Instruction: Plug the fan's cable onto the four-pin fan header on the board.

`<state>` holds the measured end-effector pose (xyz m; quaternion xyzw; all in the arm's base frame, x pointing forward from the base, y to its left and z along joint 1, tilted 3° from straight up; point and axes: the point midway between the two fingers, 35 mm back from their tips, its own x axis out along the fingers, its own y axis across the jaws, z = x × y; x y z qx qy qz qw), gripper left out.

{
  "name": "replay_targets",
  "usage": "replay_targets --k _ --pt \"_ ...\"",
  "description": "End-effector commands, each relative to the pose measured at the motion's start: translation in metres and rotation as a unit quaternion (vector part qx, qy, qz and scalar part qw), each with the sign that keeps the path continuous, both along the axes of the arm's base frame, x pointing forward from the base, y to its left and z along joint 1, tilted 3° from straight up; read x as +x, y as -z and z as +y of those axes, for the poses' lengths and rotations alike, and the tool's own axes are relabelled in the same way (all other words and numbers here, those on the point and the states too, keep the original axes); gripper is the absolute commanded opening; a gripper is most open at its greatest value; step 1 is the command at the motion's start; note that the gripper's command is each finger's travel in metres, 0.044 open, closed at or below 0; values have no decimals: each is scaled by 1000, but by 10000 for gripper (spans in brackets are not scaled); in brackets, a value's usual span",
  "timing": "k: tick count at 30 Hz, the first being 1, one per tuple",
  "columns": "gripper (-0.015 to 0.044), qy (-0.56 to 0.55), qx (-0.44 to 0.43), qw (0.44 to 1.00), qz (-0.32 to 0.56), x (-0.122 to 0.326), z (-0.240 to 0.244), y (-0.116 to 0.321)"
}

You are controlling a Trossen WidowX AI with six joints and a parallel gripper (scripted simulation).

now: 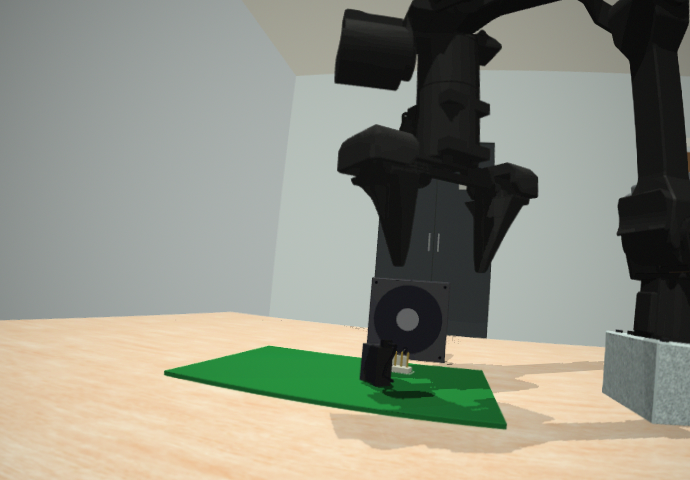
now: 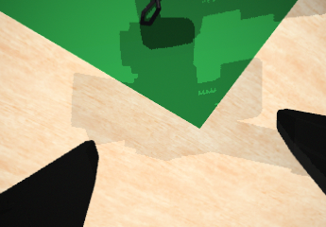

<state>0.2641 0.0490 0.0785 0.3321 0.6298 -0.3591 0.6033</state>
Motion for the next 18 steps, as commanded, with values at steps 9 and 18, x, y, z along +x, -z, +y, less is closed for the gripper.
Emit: replay_targets --k 9,18 --pt "440 -200 10 980 4 8 -9 -5" --pt "440 -568 30 822 2 24 -30 -16"
